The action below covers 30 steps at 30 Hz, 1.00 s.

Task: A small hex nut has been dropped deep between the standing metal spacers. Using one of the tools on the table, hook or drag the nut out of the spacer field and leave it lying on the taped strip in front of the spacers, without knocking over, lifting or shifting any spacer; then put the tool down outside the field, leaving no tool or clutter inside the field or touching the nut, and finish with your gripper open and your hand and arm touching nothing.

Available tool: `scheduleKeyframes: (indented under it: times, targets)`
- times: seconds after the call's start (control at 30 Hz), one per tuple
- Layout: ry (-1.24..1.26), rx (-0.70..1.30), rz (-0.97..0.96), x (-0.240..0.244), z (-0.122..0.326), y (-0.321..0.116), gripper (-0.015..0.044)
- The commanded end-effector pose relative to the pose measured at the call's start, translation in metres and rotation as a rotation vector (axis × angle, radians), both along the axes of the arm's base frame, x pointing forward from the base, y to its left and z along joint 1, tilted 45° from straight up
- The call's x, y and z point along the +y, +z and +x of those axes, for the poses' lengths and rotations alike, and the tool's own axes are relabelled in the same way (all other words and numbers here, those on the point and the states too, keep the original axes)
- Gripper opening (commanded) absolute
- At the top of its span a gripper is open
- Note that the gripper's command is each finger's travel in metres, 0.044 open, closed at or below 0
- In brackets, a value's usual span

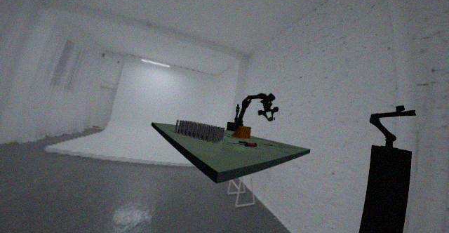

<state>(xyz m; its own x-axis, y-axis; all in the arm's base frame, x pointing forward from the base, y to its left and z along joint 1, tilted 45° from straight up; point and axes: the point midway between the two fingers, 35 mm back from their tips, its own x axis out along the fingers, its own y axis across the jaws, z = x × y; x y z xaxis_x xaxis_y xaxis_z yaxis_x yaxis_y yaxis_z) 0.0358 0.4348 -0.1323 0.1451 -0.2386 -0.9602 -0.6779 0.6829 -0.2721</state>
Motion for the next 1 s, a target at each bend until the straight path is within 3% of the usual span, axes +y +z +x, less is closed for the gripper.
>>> scheduleKeyframes:
  times: [0.0,0.47,0.97]
  targets:
    - [0.006,-0.001,0.002,-0.004,0.031,0.024,0.0]
    - [-0.033,-0.01,0.03,-0.038,0.127,0.104,0.0]
    - [-0.035,-0.035,0.035,-0.114,0.212,0.184,0.0]
